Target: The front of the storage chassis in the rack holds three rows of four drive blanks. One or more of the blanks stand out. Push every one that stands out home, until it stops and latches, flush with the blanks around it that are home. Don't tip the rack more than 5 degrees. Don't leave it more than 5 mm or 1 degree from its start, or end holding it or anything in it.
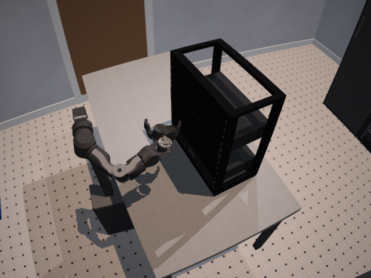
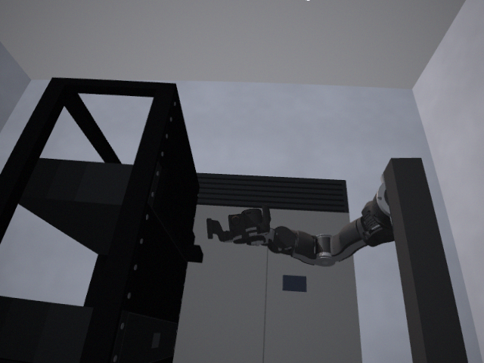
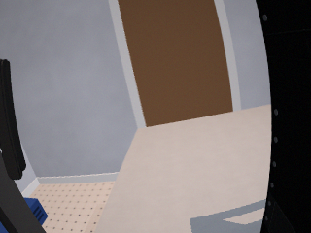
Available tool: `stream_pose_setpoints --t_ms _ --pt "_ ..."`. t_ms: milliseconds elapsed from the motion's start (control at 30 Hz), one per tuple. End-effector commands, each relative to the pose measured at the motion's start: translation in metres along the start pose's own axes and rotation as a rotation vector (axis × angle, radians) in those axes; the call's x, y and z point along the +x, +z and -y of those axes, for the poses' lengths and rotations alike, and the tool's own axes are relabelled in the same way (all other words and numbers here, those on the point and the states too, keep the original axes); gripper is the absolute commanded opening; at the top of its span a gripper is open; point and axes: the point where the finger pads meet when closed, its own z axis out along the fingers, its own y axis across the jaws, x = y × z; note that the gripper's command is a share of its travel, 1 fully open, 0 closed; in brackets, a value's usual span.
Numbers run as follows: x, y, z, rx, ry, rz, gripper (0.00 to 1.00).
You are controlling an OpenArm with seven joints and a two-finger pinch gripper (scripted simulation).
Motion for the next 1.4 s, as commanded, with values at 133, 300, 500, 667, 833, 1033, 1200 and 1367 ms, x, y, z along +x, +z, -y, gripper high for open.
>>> stream_pose_setpoints --t_ms 133,300,500,667,833,1033,1200,1367 --pt "-0.005 0.004 0.001 -0.01 -0.04 0.009 1.0" --pt "-0.013 0.008 0.004 -0.015 -0.092 0.023 1.0" --pt "-0.022 0.013 0.007 -0.035 -0.163 0.037 1.0" --pt "-0.029 0.015 0.008 -0.065 -0.234 0.047 1.0" --pt "-0.036 0.015 0.009 -0.121 -0.339 0.058 1.0" --pt "-0.043 0.008 0.006 -0.224 -0.483 0.074 1.0" --pt "-0.046 0.0 0.005 -0.289 -0.559 0.087 1.0" --pt "-0.048 -0.017 0.001 -0.415 -0.69 0.122 1.0"
